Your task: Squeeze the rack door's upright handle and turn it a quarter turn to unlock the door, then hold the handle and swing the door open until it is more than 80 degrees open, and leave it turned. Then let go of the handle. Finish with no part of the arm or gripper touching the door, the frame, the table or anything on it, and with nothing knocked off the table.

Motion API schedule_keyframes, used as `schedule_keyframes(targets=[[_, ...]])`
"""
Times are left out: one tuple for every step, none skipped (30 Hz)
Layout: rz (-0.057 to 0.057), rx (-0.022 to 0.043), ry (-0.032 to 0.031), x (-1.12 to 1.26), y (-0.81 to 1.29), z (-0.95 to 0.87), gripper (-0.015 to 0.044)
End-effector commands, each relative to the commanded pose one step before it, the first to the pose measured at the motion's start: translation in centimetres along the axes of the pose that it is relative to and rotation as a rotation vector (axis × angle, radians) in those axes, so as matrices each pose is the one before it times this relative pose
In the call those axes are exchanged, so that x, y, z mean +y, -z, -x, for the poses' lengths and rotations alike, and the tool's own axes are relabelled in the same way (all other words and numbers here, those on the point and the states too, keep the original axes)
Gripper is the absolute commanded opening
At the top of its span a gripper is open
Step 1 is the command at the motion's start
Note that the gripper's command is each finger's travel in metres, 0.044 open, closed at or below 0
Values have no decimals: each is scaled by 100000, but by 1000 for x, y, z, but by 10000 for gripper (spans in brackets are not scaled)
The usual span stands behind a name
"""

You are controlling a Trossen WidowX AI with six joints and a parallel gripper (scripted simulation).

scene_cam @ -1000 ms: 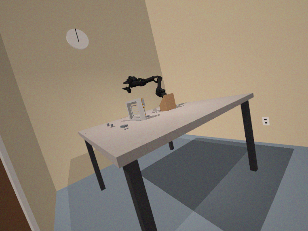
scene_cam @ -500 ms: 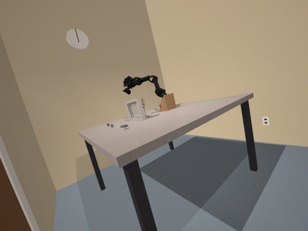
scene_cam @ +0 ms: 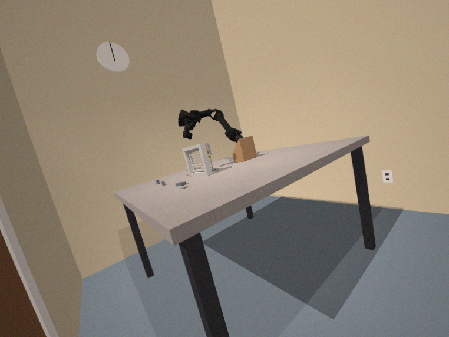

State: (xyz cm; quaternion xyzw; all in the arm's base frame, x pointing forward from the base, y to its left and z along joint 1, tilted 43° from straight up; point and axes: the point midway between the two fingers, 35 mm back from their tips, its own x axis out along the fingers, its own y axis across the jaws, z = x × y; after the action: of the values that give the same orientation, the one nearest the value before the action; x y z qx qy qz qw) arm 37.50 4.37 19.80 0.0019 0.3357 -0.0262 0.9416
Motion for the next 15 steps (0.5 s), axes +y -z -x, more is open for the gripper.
schedule_keyframes(targets=[[-365, 10612, 3732, 722, 1414, -1251, 282], [98, 2262, 835, 173, 289, -271, 282], [131, 2237, 871, 173, 286, -266, 282], [163, 2211, 906, 173, 282, -262, 282], [195, 2184, 941, 173, 279, -257, 282], [226, 2157, 976, 173, 275, -253, 282], [257, 2128, 1010, 173, 271, -248, 282], [287, 2099, 1044, 173, 268, -243, 282], [317, 2069, 1078, 173, 264, -238, 282], [346, 2039, 1112, 173, 260, -233, 282], [375, 2007, 1145, 173, 256, -228, 282], [402, 1975, 1178, 173, 252, -223, 282], [430, 1942, 1210, 172, 248, -218, 282], [457, 1908, 1242, 172, 244, -213, 282], [483, 1874, 1273, 172, 240, -207, 282]])
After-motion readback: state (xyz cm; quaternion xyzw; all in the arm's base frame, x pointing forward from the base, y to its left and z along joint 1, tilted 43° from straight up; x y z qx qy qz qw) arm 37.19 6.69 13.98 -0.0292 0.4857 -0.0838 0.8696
